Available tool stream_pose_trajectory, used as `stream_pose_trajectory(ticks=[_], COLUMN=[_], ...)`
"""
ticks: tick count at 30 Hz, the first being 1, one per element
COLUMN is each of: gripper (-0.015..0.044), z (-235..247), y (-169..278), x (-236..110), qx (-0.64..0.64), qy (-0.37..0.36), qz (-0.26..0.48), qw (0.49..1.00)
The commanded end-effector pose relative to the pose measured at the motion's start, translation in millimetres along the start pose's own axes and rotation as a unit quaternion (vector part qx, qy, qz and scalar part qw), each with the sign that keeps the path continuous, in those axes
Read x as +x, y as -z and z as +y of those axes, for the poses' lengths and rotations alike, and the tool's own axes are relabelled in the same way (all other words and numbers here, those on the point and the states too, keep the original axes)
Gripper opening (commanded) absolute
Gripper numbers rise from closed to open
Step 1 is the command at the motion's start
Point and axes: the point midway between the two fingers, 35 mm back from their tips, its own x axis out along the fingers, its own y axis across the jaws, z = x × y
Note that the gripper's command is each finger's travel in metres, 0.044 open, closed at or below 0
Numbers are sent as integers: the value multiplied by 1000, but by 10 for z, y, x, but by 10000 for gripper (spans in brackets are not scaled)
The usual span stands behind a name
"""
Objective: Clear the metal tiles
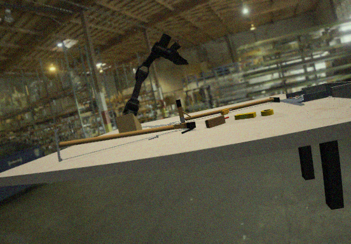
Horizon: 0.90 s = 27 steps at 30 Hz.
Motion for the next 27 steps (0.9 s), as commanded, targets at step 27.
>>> stream_pose_trajectory(ticks=[27], gripper=[440], z=[5], y=[202], x=[-1116], qx=[26], qy=[33], qz=[-138], qw=[989])
